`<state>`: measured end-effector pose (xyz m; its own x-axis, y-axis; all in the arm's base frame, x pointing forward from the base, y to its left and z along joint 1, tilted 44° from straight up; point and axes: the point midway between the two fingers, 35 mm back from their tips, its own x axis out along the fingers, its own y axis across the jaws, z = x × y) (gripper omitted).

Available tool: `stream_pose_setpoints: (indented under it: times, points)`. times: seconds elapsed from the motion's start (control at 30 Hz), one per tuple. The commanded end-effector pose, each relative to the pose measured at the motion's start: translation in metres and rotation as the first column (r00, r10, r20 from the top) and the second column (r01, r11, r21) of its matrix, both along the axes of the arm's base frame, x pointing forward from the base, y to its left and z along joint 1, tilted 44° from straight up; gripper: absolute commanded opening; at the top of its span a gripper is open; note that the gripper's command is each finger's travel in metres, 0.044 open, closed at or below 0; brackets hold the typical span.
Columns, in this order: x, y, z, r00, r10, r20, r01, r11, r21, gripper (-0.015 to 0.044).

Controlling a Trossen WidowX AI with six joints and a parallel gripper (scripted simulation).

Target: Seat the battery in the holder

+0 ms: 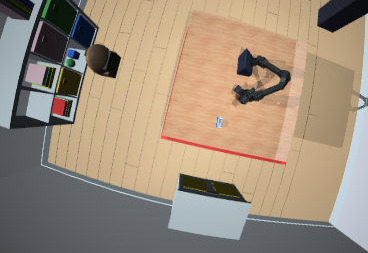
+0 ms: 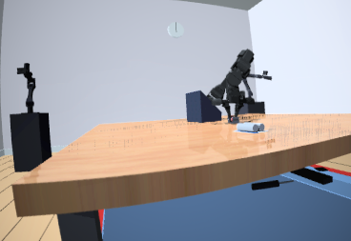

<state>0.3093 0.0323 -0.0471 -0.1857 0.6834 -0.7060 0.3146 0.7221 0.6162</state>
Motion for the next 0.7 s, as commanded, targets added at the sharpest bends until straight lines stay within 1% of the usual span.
stream_pose_setpoints:
  times: [0.0, 0.67]
  points:
    - [0.0003, 0.0018, 0.0001, 1.000, -0.011, 0.021, 0.011, 1.000, -0.004, 0.0069]
    - [-0.0052, 0.0042, 0.0016, 0.997, -0.038, 0.064, 0.039, 0.999, -0.022, 0.0069]
